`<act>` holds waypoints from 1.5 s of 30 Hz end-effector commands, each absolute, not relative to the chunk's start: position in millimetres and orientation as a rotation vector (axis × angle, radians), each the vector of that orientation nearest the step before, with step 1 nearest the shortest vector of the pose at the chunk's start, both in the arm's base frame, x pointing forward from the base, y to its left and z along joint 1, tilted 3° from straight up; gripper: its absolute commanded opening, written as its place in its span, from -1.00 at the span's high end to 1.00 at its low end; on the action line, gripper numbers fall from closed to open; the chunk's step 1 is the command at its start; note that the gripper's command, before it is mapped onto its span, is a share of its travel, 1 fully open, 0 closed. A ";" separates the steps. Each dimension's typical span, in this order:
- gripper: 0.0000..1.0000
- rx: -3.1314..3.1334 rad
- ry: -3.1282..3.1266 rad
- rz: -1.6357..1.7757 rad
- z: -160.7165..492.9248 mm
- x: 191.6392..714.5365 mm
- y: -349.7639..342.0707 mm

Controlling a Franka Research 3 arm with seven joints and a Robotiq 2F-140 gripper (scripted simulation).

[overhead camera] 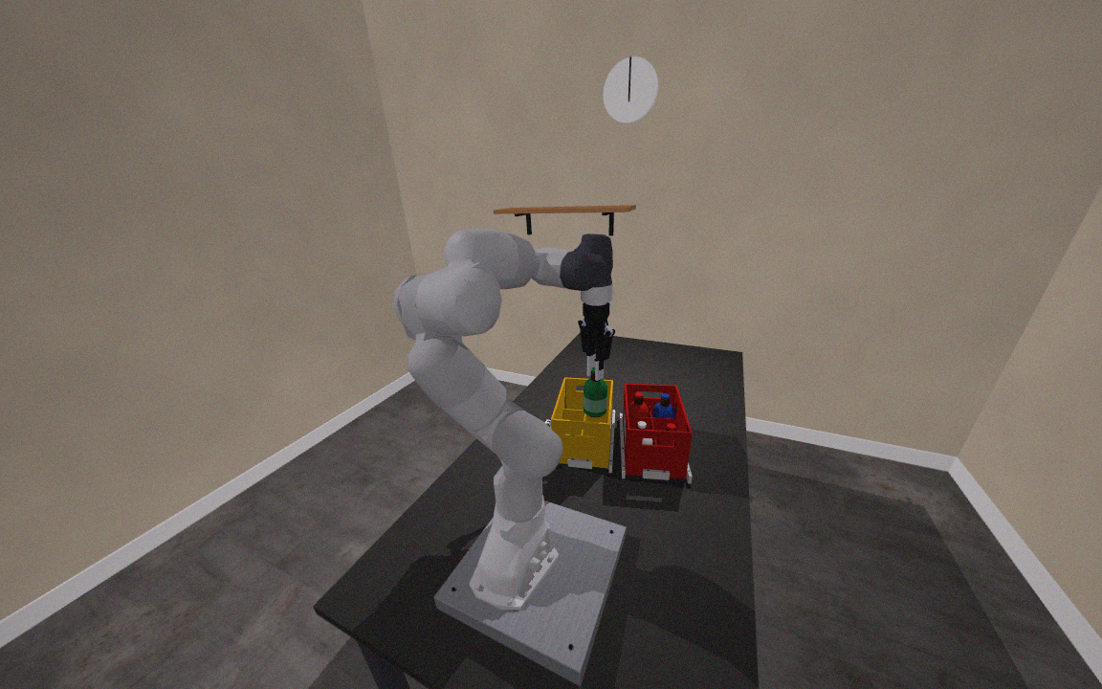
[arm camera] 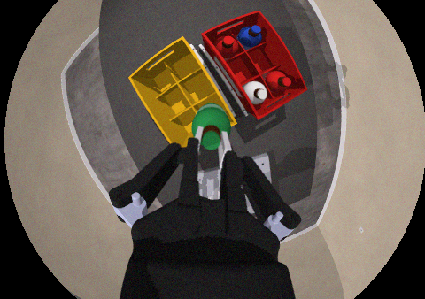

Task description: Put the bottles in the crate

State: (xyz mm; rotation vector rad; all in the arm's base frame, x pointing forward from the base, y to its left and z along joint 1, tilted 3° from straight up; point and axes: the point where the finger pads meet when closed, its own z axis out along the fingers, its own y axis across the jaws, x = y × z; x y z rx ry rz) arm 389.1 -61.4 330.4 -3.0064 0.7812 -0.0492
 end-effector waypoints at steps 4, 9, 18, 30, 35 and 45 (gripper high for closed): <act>1.00 -3.007 0.786 -0.065 329.9 391.5 -64.1; 1.00 -3.007 0.786 -0.065 324.9 392.4 -64.1; 1.00 -3.007 0.786 -0.065 316.0 394.3 -63.7; 1.00 -3.007 0.786 -0.065 306.1 396.0 -62.8; 1.00 -3.007 0.786 -0.065 301.1 396.7 -62.4; 1.00 -3.007 0.786 -0.065 293.2 397.6 -61.7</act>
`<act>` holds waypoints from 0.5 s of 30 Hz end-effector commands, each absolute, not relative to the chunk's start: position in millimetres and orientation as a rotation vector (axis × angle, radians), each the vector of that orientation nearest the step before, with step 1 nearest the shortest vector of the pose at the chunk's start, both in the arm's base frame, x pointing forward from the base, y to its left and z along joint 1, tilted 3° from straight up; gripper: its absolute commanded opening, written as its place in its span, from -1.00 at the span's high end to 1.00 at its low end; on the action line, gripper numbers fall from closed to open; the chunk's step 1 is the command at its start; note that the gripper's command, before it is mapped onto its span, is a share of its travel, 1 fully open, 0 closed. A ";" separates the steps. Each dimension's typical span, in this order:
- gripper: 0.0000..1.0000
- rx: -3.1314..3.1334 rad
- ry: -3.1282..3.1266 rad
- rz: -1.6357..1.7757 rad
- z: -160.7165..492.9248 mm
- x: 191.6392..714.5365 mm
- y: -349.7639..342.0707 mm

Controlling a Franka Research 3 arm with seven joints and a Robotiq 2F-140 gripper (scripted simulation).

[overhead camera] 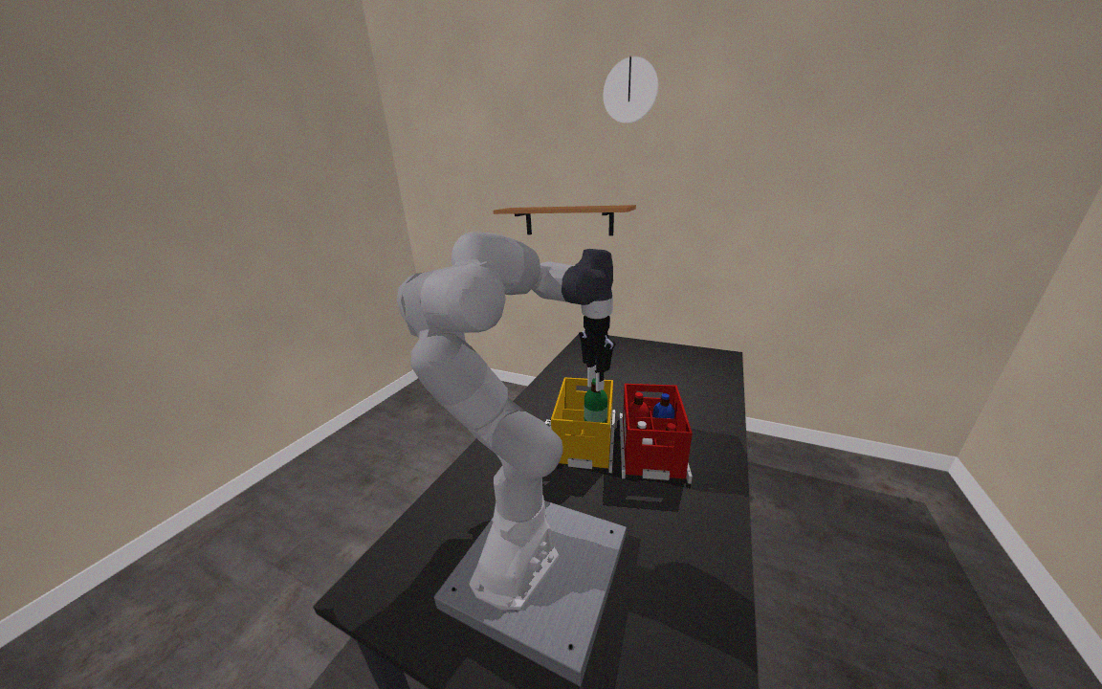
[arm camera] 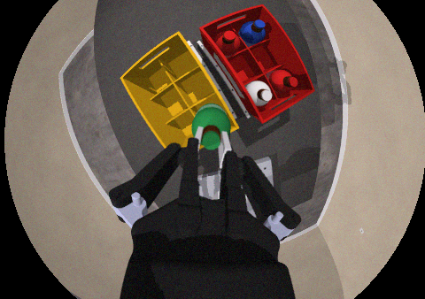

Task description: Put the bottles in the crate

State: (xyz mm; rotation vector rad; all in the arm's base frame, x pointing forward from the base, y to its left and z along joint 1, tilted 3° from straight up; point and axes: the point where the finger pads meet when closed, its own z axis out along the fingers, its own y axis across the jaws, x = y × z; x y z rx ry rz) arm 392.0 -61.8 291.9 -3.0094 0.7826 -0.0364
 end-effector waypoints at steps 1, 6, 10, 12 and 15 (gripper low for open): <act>1.00 -3.007 0.786 -0.065 292.2 397.7 -61.6; 1.00 -3.007 0.786 -0.065 287.2 398.2 -61.3; 1.00 -3.007 0.786 -0.065 285.2 398.4 -61.2; 1.00 -3.007 0.786 -0.065 283.2 398.6 -61.2; 1.00 -3.007 0.786 -0.065 280.2 398.8 -61.0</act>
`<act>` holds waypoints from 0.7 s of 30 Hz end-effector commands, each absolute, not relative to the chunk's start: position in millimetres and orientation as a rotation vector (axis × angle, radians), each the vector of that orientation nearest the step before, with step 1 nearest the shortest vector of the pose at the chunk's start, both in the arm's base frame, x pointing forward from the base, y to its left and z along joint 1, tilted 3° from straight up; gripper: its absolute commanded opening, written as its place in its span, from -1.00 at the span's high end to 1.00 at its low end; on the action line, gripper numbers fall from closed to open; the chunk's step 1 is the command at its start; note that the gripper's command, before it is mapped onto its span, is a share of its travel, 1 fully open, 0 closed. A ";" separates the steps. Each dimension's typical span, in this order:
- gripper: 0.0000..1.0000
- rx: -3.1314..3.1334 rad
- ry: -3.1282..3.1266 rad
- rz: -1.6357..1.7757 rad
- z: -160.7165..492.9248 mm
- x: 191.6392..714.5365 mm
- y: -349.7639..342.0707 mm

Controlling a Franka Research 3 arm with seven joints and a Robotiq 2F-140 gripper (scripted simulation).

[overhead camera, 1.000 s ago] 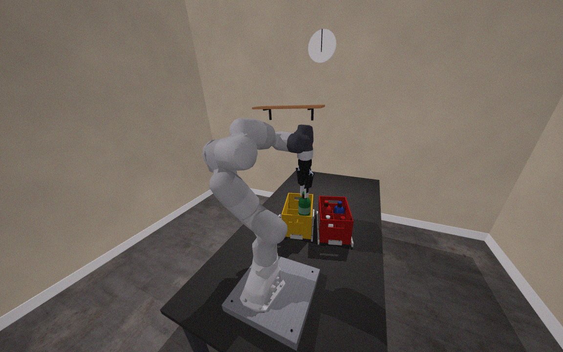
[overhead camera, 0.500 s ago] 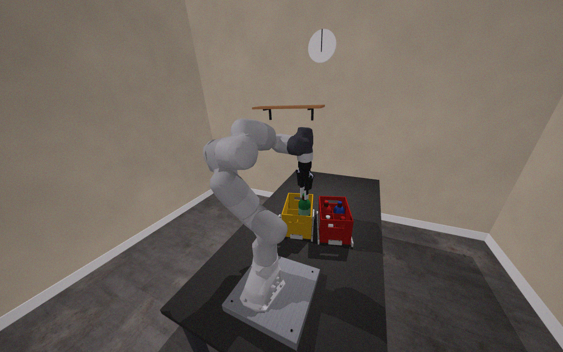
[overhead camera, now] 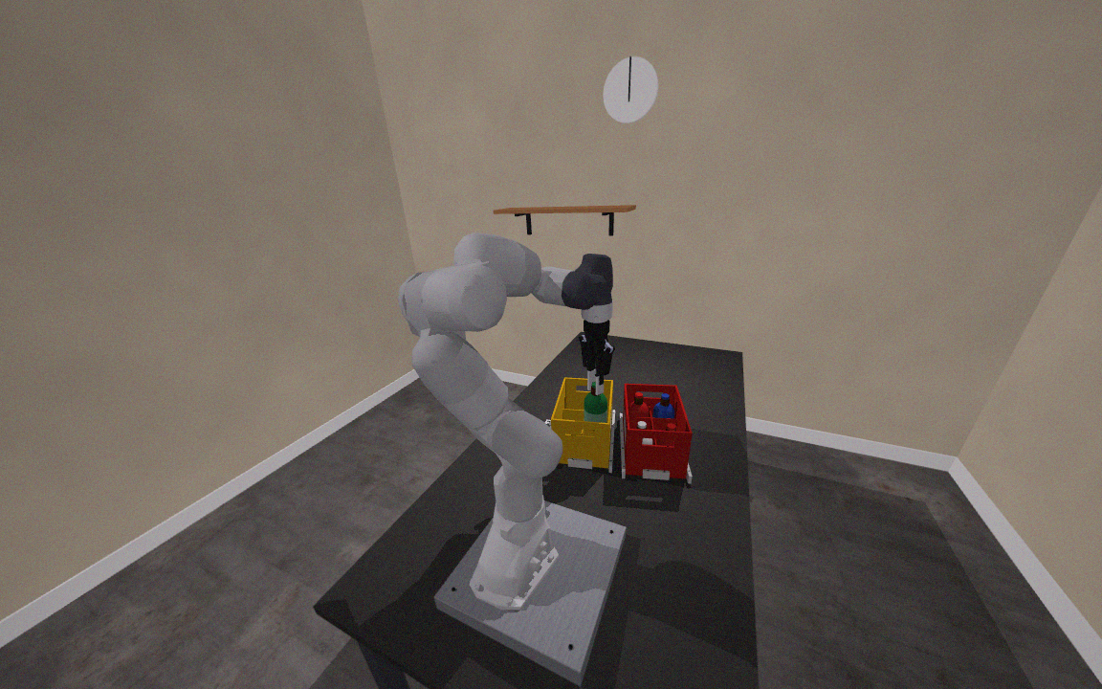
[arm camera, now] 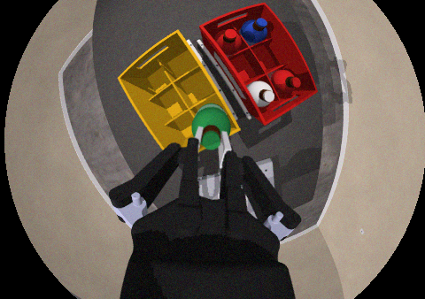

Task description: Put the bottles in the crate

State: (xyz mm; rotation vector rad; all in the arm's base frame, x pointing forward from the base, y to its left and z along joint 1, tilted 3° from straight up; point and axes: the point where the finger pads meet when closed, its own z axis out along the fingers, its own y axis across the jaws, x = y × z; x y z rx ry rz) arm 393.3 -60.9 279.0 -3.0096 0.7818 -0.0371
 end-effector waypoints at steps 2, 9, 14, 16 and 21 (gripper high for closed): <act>1.00 -3.007 0.786 -0.065 278.2 398.9 -60.9; 1.00 -3.007 0.786 -0.065 271.3 399.4 -60.7; 1.00 -3.007 0.786 -0.065 268.3 399.7 -60.7; 1.00 -3.007 0.786 -0.065 266.3 399.7 -60.6; 1.00 -3.007 0.786 -0.065 261.3 400.0 -60.5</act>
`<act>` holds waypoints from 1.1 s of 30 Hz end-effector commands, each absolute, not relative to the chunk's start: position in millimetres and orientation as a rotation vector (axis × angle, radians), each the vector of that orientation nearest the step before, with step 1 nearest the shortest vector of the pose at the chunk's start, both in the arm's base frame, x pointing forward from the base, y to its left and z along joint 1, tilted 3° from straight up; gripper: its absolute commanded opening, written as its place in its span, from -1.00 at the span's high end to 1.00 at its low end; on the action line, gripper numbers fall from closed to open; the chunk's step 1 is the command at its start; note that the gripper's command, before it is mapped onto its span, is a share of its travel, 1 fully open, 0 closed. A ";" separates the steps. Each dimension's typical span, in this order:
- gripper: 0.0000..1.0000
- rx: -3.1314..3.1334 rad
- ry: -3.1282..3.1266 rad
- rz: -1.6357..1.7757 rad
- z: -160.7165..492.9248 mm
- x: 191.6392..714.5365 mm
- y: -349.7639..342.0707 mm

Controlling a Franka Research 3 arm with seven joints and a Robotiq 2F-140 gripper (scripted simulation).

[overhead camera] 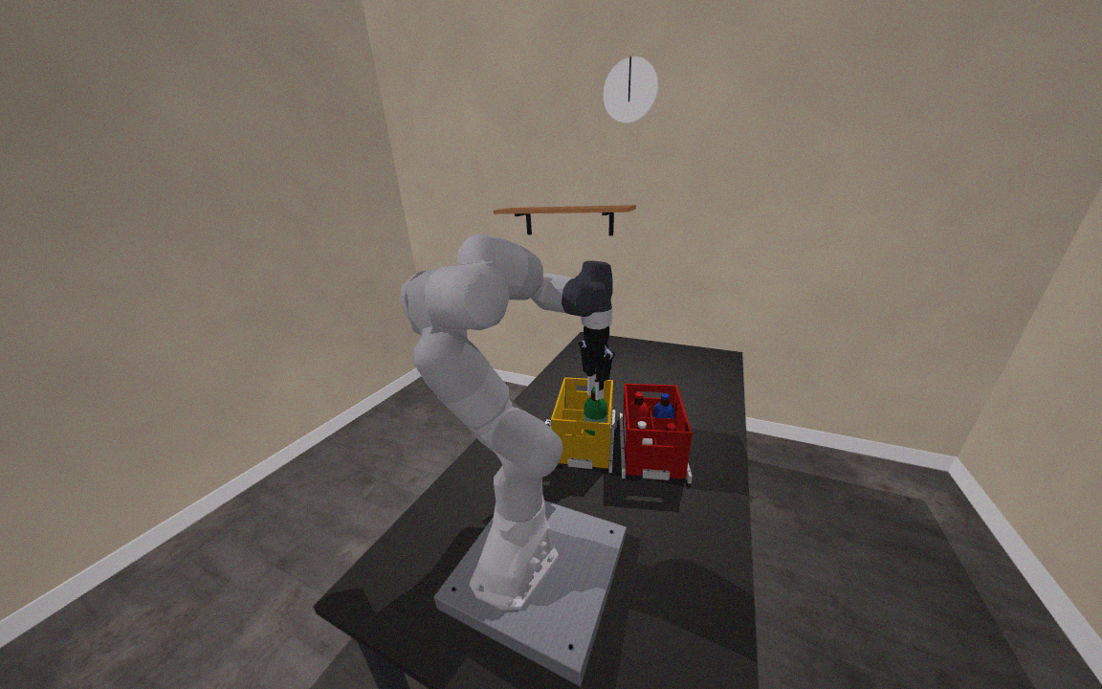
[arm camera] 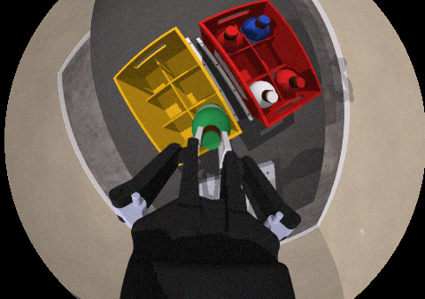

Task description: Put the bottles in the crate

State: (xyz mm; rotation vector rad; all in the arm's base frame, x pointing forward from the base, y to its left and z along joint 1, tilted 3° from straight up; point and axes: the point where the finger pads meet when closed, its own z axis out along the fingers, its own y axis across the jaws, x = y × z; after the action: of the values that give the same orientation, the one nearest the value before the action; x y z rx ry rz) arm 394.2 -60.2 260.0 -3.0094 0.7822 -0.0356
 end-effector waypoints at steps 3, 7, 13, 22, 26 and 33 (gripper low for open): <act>1.00 -3.007 0.786 -0.065 258.3 400.2 -60.4; 1.00 -3.007 0.786 -0.065 256.3 400.4 -60.4; 1.00 -3.007 0.786 -0.065 250.3 400.7 -60.2; 1.00 -3.007 0.786 -0.065 241.3 401.3 -60.0; 1.00 -3.007 0.786 -0.065 239.3 401.4 -60.0; 1.00 -3.007 0.786 -0.065 232.3 401.7 -59.8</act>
State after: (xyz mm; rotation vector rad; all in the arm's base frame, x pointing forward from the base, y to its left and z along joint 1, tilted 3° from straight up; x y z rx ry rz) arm 395.8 -59.6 231.1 -3.0091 0.7830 -0.0358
